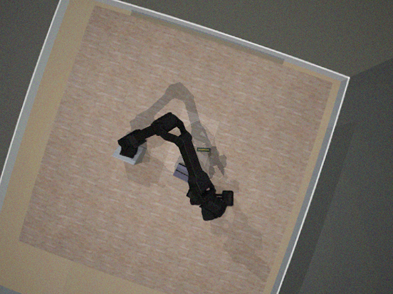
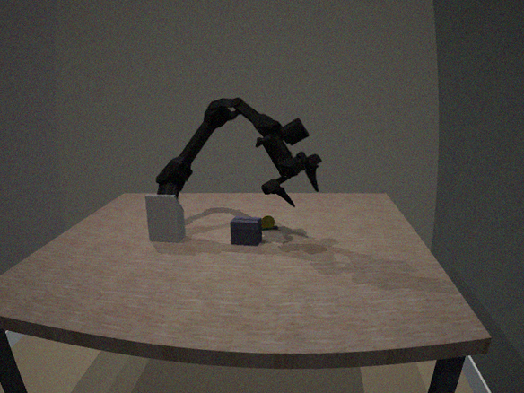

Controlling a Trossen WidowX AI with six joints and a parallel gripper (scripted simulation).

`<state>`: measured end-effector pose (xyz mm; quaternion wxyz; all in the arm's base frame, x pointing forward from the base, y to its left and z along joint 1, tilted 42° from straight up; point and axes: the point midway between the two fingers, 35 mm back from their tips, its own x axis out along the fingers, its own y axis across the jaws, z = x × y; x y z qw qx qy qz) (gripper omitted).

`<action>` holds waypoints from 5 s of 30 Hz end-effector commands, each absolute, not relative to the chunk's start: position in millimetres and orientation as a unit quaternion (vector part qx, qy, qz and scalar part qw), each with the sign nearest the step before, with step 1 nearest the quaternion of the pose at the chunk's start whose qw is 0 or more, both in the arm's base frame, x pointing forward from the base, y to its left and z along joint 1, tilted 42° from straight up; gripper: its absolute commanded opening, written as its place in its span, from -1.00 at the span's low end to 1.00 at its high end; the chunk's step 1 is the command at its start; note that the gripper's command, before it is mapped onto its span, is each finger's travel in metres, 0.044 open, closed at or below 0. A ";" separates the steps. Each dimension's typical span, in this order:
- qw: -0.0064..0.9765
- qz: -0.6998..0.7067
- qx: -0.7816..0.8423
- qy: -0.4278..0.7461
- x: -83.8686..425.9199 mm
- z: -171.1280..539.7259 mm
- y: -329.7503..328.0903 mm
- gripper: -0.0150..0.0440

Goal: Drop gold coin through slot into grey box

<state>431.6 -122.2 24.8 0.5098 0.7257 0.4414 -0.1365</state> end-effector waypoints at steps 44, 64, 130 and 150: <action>0.717 0.321 0.172 0.594 327.3 89.2 69.2 0.05; 0.717 0.322 0.172 0.594 332.8 63.5 90.0 0.05; 0.718 0.320 0.171 0.594 333.6 79.5 73.8 -0.49; 0.709 0.295 0.202 0.607 326.2 107.2 49.9 -0.49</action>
